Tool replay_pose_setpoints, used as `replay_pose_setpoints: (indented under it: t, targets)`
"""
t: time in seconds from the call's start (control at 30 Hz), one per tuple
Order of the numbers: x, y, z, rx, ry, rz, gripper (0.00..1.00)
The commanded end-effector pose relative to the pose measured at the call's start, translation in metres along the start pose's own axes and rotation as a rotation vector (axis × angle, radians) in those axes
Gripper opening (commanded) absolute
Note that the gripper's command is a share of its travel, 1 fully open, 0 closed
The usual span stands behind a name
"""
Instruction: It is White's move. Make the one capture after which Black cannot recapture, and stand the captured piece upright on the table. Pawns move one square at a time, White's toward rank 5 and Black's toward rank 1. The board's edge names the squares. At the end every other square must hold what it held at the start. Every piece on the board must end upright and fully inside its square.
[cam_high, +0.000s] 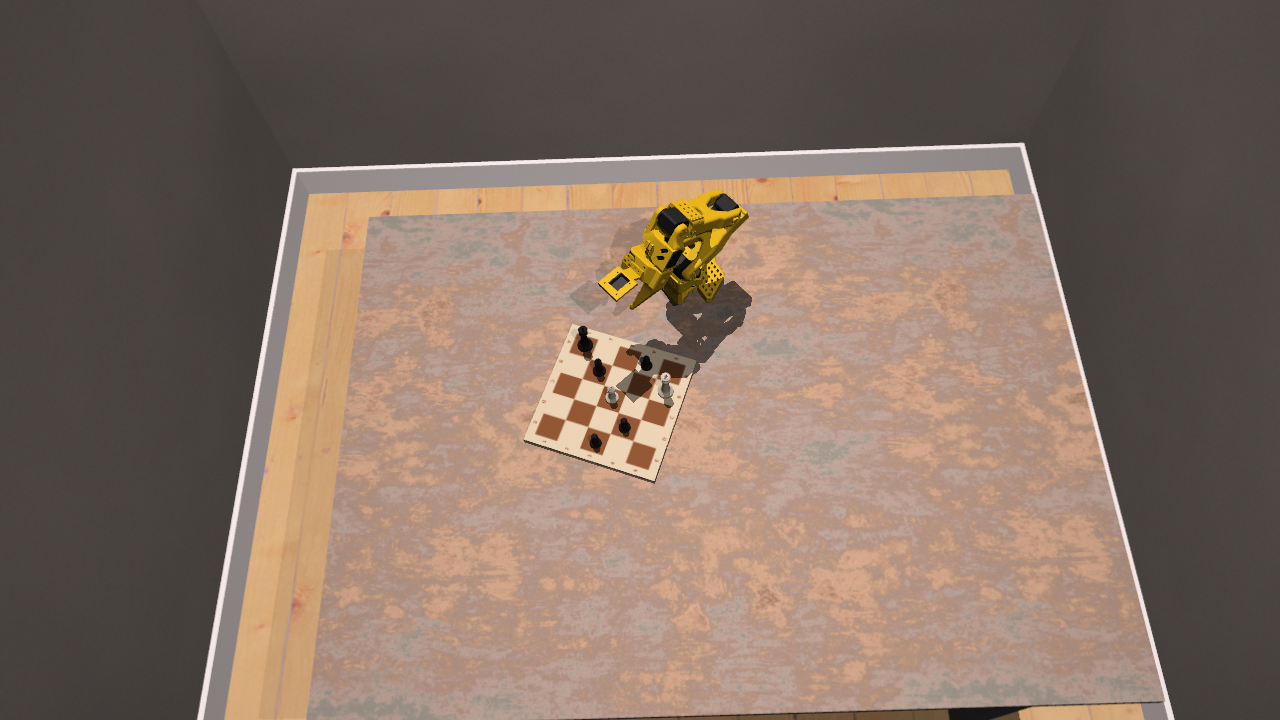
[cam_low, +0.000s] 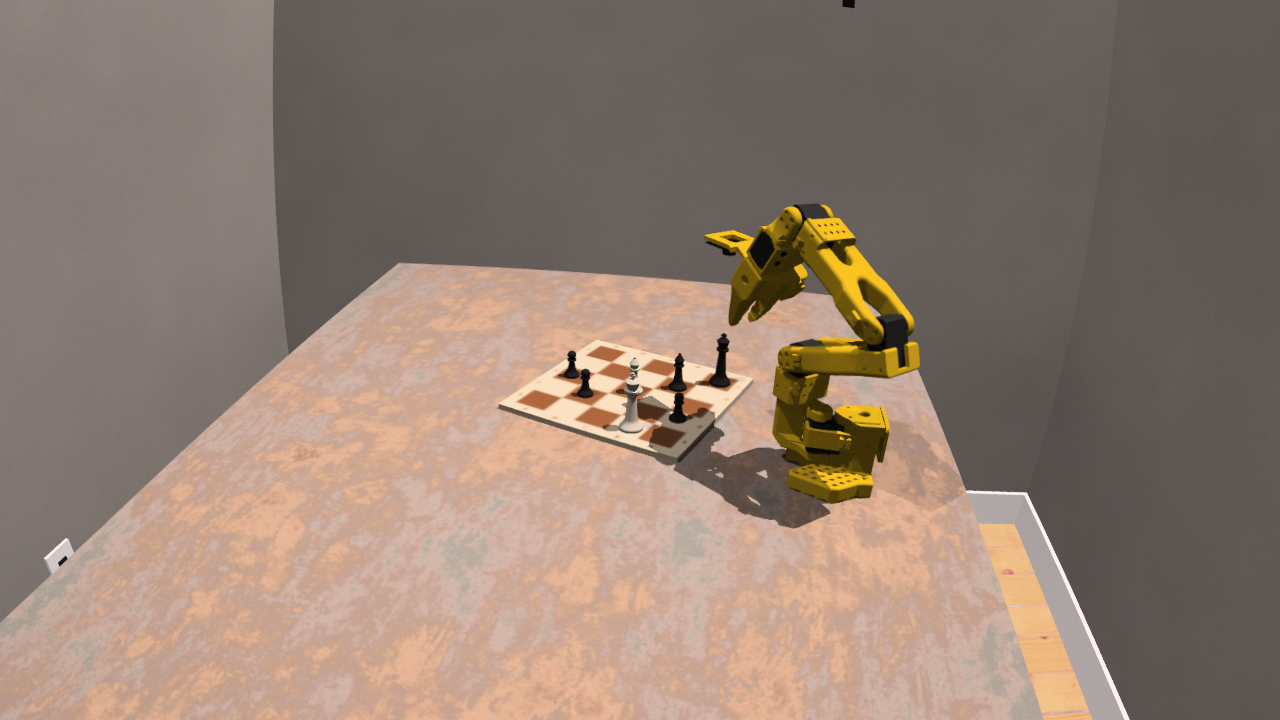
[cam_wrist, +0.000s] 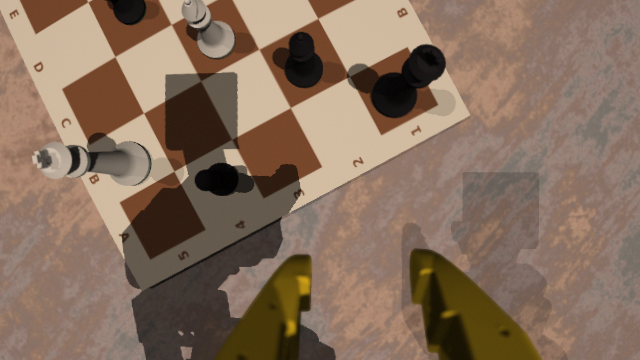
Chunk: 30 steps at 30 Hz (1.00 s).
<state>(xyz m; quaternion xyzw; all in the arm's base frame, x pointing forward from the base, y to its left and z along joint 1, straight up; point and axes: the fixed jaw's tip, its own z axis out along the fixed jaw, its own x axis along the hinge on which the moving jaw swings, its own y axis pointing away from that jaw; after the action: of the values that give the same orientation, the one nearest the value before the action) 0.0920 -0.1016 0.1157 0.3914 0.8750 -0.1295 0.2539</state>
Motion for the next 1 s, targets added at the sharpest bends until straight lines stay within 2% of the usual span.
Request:
replay_pose_setpoints:
  t: [0.0, 0.13, 0.97]
  targets:
    - [0.0105, 0.0062, 0.0050, -0.032, 0.238, -0.044, 0.03]
    - [0.0135, 0.0076, 0.0058, -0.039, 0.299, -0.057, 0.00]
    - [0.0161, 0.0091, 0.0058, -0.044, 0.300, -0.069, 0.00]
